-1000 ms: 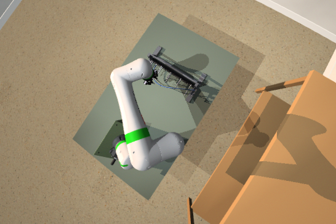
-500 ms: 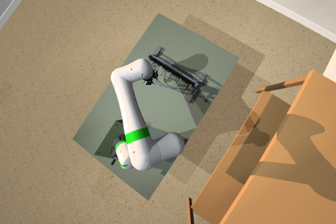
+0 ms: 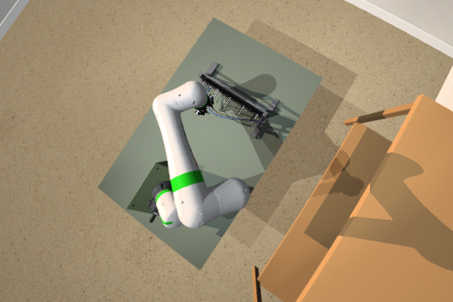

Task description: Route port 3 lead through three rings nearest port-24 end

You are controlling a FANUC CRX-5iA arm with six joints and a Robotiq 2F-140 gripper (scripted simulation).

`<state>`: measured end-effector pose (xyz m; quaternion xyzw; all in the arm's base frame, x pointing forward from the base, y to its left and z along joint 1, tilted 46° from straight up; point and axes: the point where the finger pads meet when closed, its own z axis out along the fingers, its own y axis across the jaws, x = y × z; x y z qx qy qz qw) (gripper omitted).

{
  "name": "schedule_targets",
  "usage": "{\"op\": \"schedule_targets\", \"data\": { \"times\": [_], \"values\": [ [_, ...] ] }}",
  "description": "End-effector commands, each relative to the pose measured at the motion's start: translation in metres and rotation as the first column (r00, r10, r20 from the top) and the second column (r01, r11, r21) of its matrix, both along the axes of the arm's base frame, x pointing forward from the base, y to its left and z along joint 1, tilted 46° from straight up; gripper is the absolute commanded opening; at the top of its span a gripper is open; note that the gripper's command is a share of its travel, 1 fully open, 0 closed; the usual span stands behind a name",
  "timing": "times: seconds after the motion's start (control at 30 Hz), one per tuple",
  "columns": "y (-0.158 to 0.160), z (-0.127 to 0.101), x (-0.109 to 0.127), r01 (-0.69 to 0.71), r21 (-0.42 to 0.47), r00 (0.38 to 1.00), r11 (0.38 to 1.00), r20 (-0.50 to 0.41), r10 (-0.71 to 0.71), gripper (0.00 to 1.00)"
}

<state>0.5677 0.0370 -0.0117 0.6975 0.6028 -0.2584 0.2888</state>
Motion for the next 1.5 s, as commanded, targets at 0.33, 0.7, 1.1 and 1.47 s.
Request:
{"op": "schedule_targets", "data": {
  "times": [0.33, 0.7, 1.1, 1.47],
  "values": [
    [-0.026, -0.027, 0.0, 0.0, 0.001, 1.0, 1.0, 0.0, 0.0, 0.2],
    [-0.04, -0.041, 0.0, 0.0, 0.001, 1.0, 1.0, 0.0, 0.0, 0.2],
    [-0.046, -0.047, 0.0, 0.0, 0.001, 1.0, 1.0, 0.0, 0.0, 0.2],
    [-0.047, -0.048, 0.0, 0.0, 0.001, 1.0, 1.0, 0.0, 0.0, 0.2]
  ]
}}
